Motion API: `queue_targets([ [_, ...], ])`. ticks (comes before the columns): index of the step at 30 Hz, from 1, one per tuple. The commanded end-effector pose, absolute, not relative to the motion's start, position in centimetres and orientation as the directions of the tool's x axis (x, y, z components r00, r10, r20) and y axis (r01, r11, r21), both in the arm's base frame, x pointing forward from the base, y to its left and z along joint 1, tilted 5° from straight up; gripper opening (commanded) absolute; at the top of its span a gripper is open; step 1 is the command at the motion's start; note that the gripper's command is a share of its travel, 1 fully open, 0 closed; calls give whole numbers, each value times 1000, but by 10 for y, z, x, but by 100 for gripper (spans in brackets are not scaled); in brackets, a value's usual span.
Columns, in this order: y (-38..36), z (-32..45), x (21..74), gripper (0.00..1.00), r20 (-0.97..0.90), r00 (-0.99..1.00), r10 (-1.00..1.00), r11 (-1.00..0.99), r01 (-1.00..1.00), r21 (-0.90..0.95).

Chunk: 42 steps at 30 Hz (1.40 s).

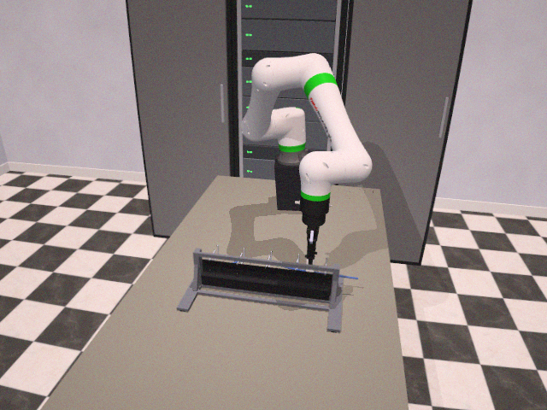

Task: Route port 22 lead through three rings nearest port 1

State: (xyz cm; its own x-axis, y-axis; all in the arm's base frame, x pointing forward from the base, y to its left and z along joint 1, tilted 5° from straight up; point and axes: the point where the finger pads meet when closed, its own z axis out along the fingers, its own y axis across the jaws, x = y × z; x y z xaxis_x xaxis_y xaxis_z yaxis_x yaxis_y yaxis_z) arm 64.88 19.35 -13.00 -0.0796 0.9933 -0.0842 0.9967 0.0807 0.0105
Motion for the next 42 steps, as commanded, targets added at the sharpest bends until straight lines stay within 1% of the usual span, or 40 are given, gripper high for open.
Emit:
queue_targets([
  [1,194,-130,649,20,-84,-80,993,81,997,11],
  [42,194,-124,649,20,-84,-80,993,81,997,11],
])
